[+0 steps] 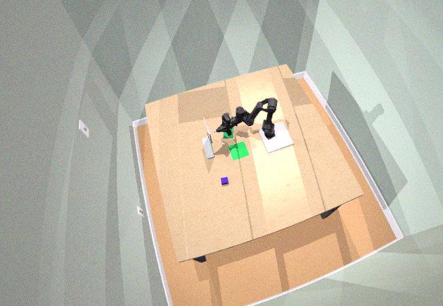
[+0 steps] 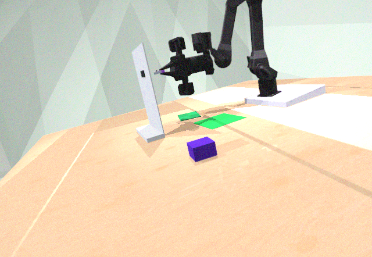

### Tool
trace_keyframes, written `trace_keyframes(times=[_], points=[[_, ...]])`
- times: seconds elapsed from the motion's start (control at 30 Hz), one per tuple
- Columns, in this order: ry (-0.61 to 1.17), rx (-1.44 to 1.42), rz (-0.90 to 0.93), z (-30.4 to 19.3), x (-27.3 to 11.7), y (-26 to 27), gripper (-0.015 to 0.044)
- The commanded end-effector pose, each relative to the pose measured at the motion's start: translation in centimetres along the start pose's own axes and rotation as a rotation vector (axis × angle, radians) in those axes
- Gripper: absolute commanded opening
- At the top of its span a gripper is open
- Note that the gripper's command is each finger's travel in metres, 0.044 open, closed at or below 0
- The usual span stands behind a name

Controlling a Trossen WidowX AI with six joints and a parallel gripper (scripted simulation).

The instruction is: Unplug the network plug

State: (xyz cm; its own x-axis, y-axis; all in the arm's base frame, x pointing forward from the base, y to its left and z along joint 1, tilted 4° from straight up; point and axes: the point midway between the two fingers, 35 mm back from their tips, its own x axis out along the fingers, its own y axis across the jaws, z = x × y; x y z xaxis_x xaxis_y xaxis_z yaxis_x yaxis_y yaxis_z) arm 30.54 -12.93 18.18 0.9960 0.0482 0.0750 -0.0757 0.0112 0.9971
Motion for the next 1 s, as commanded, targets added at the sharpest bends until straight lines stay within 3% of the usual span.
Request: trace_keyframes(times=[0.0, 0.97], points=[[0.005, 0.003, 0.002, -0.2, -0.4, 0.0, 0.0], [0.005, 0.003, 0.0, -0.3, -2.4, 0.0, 0.0]])
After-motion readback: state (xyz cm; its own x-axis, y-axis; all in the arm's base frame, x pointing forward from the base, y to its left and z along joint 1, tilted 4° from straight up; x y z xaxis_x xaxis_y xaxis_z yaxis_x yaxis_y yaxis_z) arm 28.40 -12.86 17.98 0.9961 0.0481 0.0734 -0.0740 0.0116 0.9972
